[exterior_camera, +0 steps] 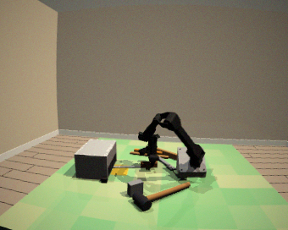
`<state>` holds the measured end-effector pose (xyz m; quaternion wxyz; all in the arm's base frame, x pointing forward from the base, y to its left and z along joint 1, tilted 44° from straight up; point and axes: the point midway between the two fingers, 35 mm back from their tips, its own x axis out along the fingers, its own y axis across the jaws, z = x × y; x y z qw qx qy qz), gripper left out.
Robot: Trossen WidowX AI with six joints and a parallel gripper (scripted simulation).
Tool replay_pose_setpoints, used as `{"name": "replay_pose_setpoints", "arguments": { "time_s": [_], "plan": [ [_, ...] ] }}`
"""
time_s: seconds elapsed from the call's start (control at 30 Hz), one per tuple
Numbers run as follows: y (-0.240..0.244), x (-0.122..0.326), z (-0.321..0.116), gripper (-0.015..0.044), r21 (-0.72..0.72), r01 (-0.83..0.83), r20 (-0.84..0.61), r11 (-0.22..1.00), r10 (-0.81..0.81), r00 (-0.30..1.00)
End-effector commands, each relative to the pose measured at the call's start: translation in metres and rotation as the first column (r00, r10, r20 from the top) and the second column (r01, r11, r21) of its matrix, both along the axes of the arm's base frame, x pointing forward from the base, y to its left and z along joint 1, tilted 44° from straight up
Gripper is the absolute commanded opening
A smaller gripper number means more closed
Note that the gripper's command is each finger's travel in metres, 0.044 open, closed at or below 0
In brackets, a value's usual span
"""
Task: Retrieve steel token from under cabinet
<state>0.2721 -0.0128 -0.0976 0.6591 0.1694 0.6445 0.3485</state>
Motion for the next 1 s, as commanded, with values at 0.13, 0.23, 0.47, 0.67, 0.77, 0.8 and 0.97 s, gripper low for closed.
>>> {"name": "replay_pose_setpoints", "arguments": {
  "time_s": [0.13, 0.23, 0.47, 0.67, 0.77, 0.8, 0.97],
  "plan": [
    [-0.003, -0.014, -0.002, 0.0000, 0.002, -0.002, -0.003, 1.000, 0.002, 1.000],
    [-0.004, -0.018, -0.003, 0.0000, 0.002, -0.002, -0.003, 1.000, 0.002, 1.000],
    [-0.007, -0.029, -0.005, 0.0000, 0.001, -0.002, -0.003, 1.000, 0.002, 1.000],
    [-0.009, -0.037, -0.006, 0.0000, 0.001, -0.002, -0.004, 1.000, 0.002, 1.000],
    [-0.011, -0.041, -0.007, 0.0000, 0.001, -0.002, -0.004, 1.000, 0.002, 1.000],
    [-0.011, -0.040, -0.007, 0.0000, 0.001, -0.001, -0.004, 1.000, 0.001, 1.000],
    [-0.011, -0.036, -0.006, 0.0000, -0.002, 0.011, -0.012, 1.000, -0.011, 1.000]
  ]
}}
